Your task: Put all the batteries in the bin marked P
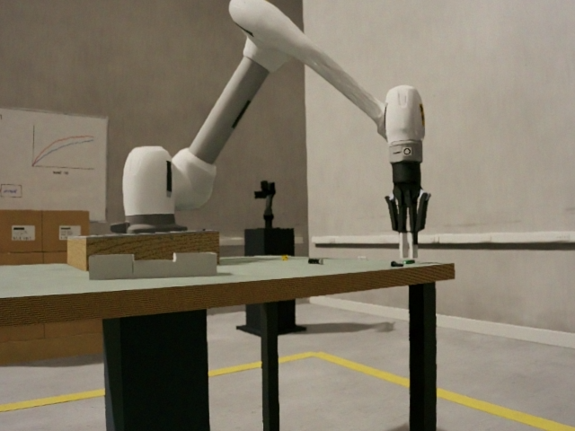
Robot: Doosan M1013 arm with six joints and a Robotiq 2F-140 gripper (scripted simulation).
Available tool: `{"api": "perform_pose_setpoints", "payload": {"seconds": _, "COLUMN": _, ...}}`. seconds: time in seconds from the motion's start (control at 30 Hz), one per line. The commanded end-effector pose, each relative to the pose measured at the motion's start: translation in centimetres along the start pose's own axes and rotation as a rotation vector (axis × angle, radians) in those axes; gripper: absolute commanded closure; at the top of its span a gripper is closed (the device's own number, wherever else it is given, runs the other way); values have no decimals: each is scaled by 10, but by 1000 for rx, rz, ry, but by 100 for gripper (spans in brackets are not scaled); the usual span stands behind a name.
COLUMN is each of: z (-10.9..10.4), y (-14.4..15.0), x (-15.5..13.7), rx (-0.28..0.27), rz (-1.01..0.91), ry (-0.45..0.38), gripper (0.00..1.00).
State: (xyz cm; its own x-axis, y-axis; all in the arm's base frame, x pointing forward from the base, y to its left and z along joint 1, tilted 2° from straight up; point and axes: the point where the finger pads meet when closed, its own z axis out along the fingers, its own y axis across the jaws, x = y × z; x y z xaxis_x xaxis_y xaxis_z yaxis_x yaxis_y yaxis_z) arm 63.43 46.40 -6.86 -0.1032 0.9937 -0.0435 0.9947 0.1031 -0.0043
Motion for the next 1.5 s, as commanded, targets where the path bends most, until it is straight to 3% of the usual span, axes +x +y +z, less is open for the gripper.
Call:
{"api": "perform_pose_setpoints", "payload": {"seconds": 0.0, "z": 2, "y": 1, "x": 1, "rx": -2, "rz": 0, "ry": 1, "gripper": 77}}
{"api": "perform_pose_setpoints", "payload": {"seconds": 0.77, "z": 12, "y": 1, "x": 1, "rx": -2, "rz": 0, "ry": 1, "gripper": 77}}
{"api": "perform_pose_setpoints", "payload": {"seconds": 0.8, "z": 12, "y": 1, "x": 1, "rx": -2, "rz": 0, "ry": 1, "gripper": 88}}
{"api": "perform_pose_setpoints", "payload": {"seconds": 1.47, "z": 12, "y": 1, "x": 1, "rx": -2, "rz": 0, "ry": 1, "gripper": 88}}
